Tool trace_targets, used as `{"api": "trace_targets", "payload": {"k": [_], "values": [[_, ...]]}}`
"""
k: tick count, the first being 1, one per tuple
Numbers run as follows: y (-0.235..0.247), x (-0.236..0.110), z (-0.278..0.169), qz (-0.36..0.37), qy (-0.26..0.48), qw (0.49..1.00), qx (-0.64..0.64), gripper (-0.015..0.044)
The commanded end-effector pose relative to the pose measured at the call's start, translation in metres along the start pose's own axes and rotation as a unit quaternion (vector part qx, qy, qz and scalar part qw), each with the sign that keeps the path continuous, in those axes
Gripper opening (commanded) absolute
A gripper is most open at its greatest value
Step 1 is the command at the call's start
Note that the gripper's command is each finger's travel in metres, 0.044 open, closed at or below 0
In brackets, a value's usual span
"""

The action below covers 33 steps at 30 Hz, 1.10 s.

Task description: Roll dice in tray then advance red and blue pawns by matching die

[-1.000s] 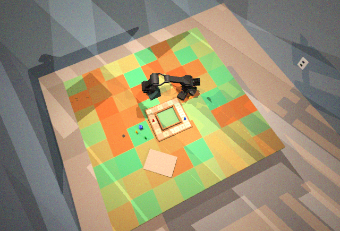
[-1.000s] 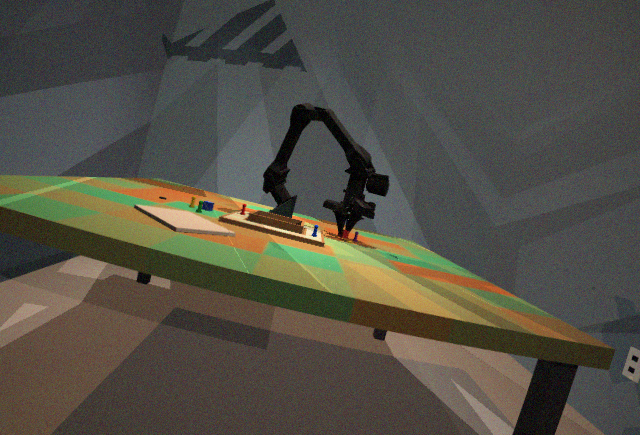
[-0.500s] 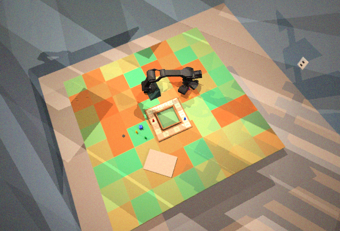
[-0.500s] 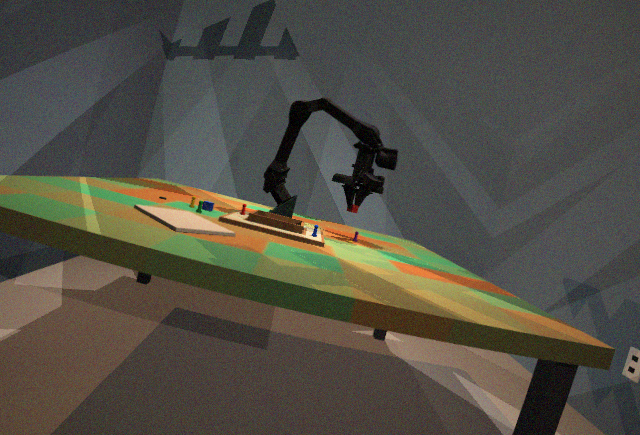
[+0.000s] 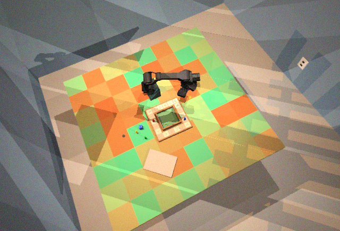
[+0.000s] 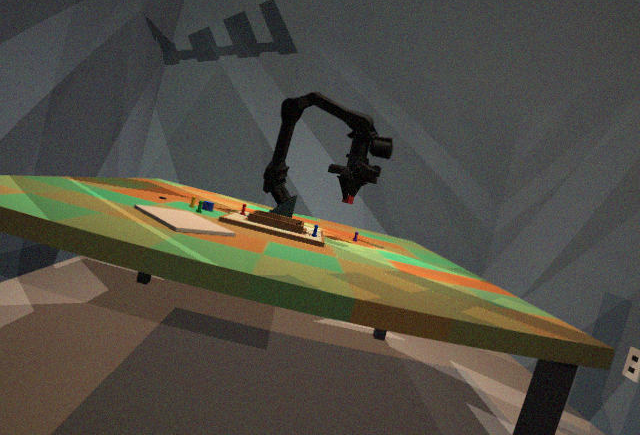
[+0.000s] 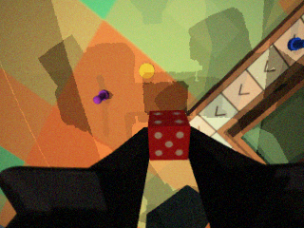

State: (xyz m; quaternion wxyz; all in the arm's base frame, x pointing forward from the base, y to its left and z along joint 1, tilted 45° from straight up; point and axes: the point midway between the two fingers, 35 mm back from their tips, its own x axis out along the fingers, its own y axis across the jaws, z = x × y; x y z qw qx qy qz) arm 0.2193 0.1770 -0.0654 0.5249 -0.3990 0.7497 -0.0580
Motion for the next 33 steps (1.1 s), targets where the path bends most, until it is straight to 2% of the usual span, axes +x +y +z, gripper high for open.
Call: {"api": "trace_targets", "payload": {"k": [1,17,33], "values": [[-0.025,-0.001,0.000,0.001,-0.003,0.999,-0.044,0.0000],[-0.116,0.010,-0.014,0.000,-0.008,0.977,-0.215,0.0000],[-0.198,0.032,-0.052,-0.008,0.008,0.927,-0.376,0.0000]]}}
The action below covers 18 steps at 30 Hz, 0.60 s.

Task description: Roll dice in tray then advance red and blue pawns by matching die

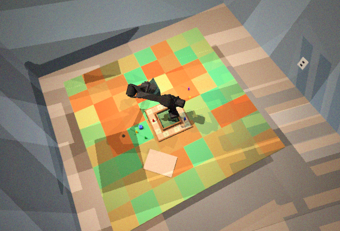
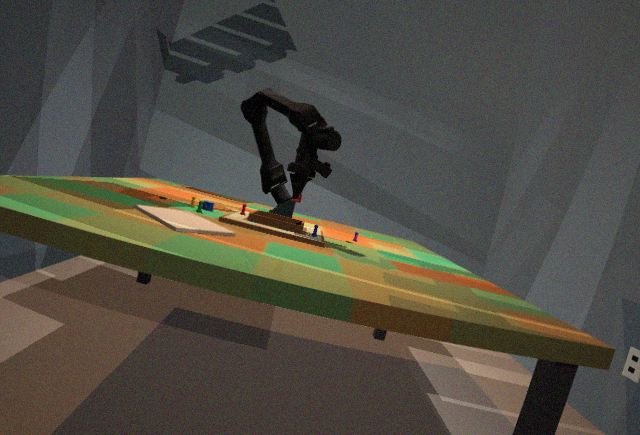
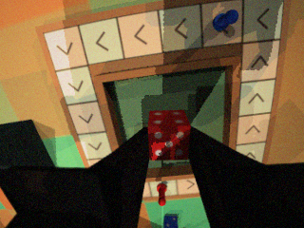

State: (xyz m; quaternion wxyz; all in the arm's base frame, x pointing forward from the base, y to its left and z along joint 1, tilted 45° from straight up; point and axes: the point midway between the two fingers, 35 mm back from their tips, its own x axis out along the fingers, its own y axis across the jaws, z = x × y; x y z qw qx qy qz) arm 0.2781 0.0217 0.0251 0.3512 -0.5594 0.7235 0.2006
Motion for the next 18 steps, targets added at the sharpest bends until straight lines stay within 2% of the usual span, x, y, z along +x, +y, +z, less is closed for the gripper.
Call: {"api": "trace_targets", "payload": {"k": [1,10,18], "values": [[-0.007,0.006,-0.023,-0.002,0.006,0.999,-0.043,0.0000],[-0.009,0.012,-0.036,0.005,0.001,0.998,-0.069,0.0000],[-0.001,0.021,-0.034,0.056,-0.123,0.989,-0.066,0.0000]]}}
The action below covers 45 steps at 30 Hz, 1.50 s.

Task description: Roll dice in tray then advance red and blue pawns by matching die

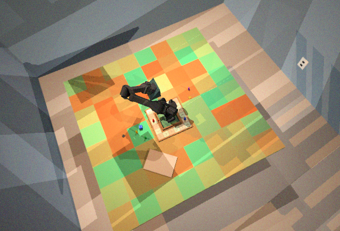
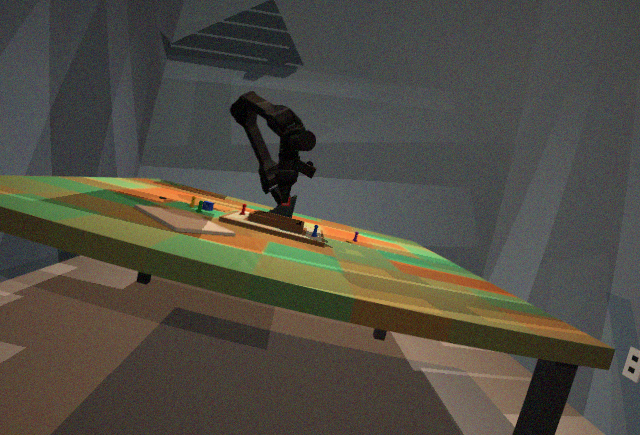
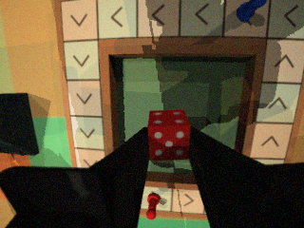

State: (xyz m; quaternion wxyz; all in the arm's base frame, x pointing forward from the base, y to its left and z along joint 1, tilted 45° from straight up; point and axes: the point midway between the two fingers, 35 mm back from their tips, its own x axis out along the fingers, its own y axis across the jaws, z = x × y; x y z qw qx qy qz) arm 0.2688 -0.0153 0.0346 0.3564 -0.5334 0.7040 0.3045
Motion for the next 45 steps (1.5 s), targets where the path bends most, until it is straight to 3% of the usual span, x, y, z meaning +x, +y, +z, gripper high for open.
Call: {"api": "trace_targets", "payload": {"k": [1,18,21,27,45], "values": [[0.003,0.003,0.000,0.013,-0.066,0.998,-0.001,0.0000],[0.005,0.007,0.001,-0.033,-0.328,0.944,-0.017,0.0000],[0.004,0.005,0.000,-0.034,-0.330,0.943,-0.017,0.0000],[-0.005,-0.040,-0.020,-0.034,-0.330,0.943,-0.017,0.0000],[-0.004,-0.039,-0.021,-0.035,-0.328,0.944,-0.019,0.0000]]}}
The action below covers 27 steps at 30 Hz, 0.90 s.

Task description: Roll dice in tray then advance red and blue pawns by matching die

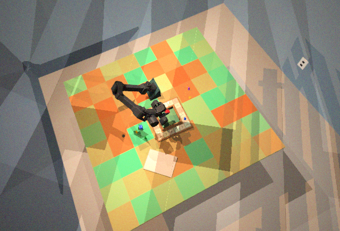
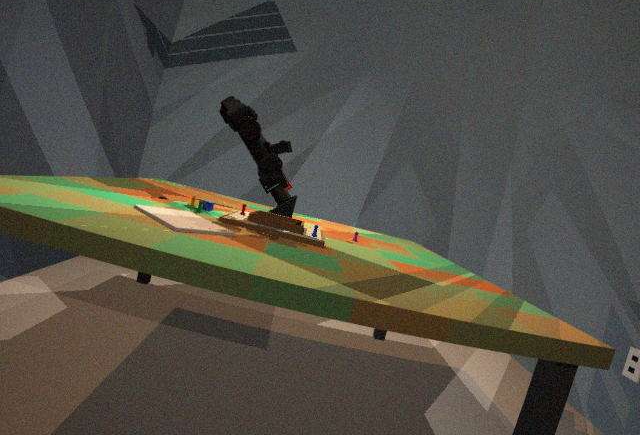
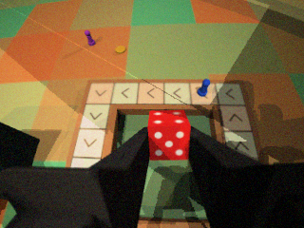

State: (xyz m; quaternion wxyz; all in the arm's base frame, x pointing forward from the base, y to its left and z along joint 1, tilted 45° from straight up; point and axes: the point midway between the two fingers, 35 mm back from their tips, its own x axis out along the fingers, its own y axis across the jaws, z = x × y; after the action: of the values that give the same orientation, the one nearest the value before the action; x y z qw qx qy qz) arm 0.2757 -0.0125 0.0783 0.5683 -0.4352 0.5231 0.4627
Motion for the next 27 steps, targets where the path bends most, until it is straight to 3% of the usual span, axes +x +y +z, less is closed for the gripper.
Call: {"api": "trace_targets", "payload": {"k": [1,4,13,20,22,24,27], "values": [[0.000,0.000,0.000,0.000,0.000,1.000,0.000,0.0000],[0.000,0.000,0.000,0.000,0.000,1.000,0.000,0.0000],[0.000,-0.001,0.002,0.000,0.000,1.000,0.000,0.0236],[0.000,-0.026,0.030,0.001,-0.003,1.000,0.002,0.0420],[0.000,-0.024,0.030,0.004,0.005,1.000,0.004,0.0440],[0.003,-0.010,0.024,0.026,0.073,0.997,0.016,0.0440],[0.006,0.013,0.013,0.043,0.235,0.971,0.026,0.0440]]}}
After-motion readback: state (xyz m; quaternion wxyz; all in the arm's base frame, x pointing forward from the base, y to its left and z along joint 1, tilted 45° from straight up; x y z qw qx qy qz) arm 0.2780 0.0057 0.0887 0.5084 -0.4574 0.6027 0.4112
